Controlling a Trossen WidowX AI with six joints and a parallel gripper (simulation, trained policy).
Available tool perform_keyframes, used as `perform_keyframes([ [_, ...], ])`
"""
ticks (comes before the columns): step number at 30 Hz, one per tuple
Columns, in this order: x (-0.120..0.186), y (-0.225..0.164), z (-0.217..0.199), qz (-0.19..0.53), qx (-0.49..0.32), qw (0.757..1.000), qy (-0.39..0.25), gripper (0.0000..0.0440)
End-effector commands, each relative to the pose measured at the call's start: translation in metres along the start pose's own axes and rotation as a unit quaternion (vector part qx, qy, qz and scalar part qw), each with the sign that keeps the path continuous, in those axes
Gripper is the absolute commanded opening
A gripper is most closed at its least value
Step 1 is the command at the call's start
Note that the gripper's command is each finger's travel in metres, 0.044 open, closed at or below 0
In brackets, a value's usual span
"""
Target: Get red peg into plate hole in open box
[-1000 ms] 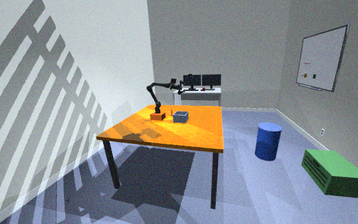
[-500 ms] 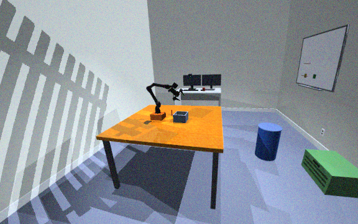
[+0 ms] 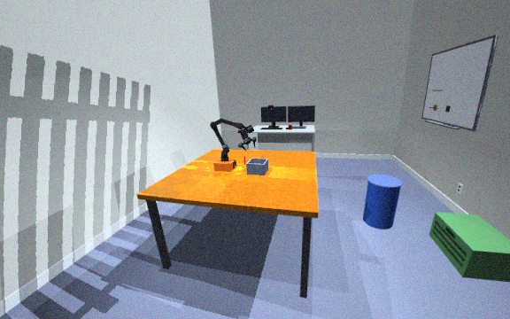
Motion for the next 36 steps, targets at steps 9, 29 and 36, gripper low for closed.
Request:
perform_keyframes([
  [9, -0.040, -0.004, -0.030, -0.048, 0.015, 0.991, -0.128, 0.0440],
  [29, -0.103, -0.002, -0.064, -0.036, 0.013, 0.991, -0.130, 0.0389],
  [36, -0.106, -0.001, -0.065, -0.021, 0.006, 0.989, -0.145, 0.0210],
])
Point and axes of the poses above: the point midway between the two fingers, 35 mm back from their tips, its own x axis back along the fingers, its own z axis across the jaws, y = z × x, the point moved 10 cm from there along x, back along the fingers, and after that the axes turned 7 degrees about -x, right-handed, at the moved point
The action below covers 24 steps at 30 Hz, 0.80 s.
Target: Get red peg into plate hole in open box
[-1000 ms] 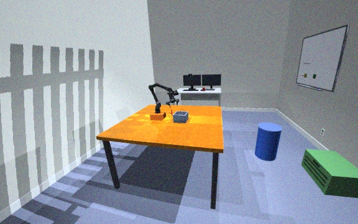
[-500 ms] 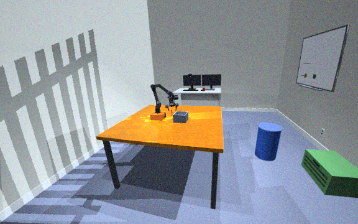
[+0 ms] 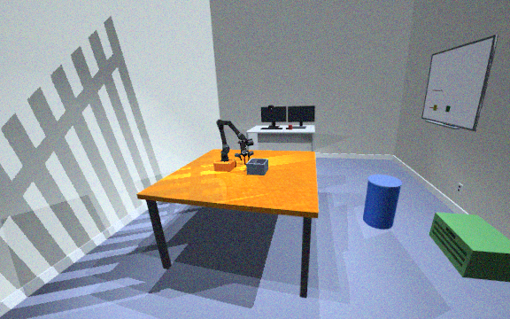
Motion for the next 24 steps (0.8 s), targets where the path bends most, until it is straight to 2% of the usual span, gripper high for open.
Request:
perform_keyframes([
  [1, -0.003, 0.001, 0.001, 0.011, -0.002, 1.000, -0.011, 0.0184],
  [8, -0.003, 0.004, 0.004, 0.029, 0.001, 0.999, -0.026, 0.0007],
  [24, 0.048, 0.010, 0.035, -0.019, 0.069, 0.997, 0.036, 0.0004],
])
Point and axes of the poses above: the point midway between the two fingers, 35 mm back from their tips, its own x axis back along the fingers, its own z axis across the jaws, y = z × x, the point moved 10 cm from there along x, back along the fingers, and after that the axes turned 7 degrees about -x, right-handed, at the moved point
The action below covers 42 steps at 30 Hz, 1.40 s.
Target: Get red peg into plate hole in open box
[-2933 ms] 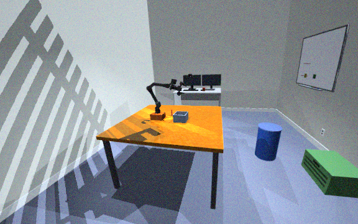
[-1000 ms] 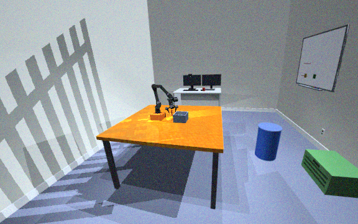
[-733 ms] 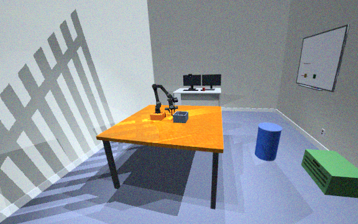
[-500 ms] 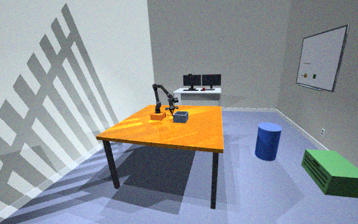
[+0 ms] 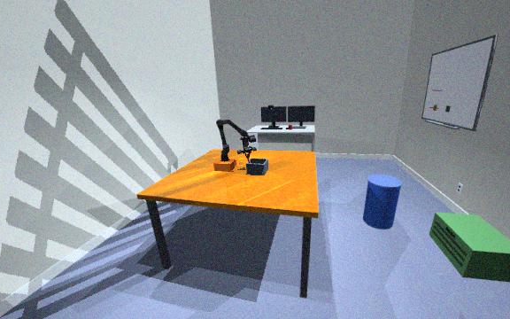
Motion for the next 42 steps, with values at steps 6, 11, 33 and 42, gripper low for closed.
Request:
perform_keyframes([
  [6, 0.040, 0.013, 0.021, -0.036, 0.030, 0.998, 0.041, 0.0000],
  [11, 0.060, 0.024, 0.033, -0.056, 0.034, 0.996, 0.056, 0.0000],
  [33, 0.080, 0.108, 0.058, -0.113, -0.020, 0.992, 0.058, 0.0000],
  [42, 0.072, 0.138, 0.062, -0.118, -0.046, 0.991, 0.051, 0.0002],
])
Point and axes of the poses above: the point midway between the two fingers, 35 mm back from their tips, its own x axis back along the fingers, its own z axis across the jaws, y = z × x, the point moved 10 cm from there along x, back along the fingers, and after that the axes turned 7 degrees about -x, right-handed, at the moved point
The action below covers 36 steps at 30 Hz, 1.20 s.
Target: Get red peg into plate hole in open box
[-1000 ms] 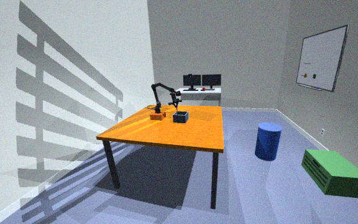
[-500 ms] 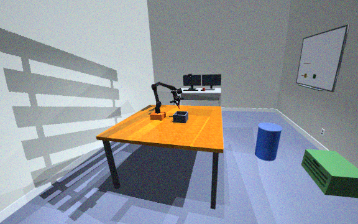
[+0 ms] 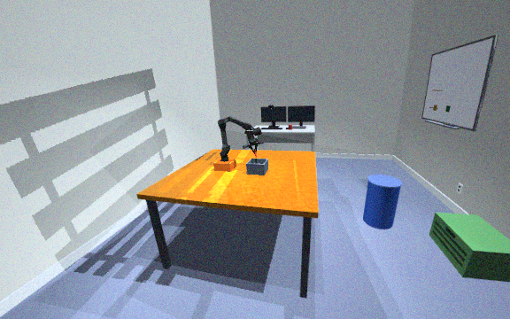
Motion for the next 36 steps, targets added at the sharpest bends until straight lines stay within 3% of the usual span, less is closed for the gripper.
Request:
perform_keyframes([
  [1, -0.010, 0.012, 0.003, 0.001, -0.007, 1.000, -0.007, 0.0002],
  [21, -0.062, 0.044, 0.012, 0.027, -0.027, 0.998, -0.043, 0.0023],
  [23, -0.070, 0.044, 0.012, 0.029, -0.024, 0.998, -0.050, 0.0050],
  [27, -0.082, 0.047, 0.013, 0.032, -0.013, 0.997, -0.063, 0.0149],
  [31, -0.088, 0.051, 0.016, 0.032, -0.008, 0.997, -0.073, 0.0166],
  [36, -0.092, 0.063, 0.026, 0.025, -0.005, 0.998, -0.064, 0.0292],
])
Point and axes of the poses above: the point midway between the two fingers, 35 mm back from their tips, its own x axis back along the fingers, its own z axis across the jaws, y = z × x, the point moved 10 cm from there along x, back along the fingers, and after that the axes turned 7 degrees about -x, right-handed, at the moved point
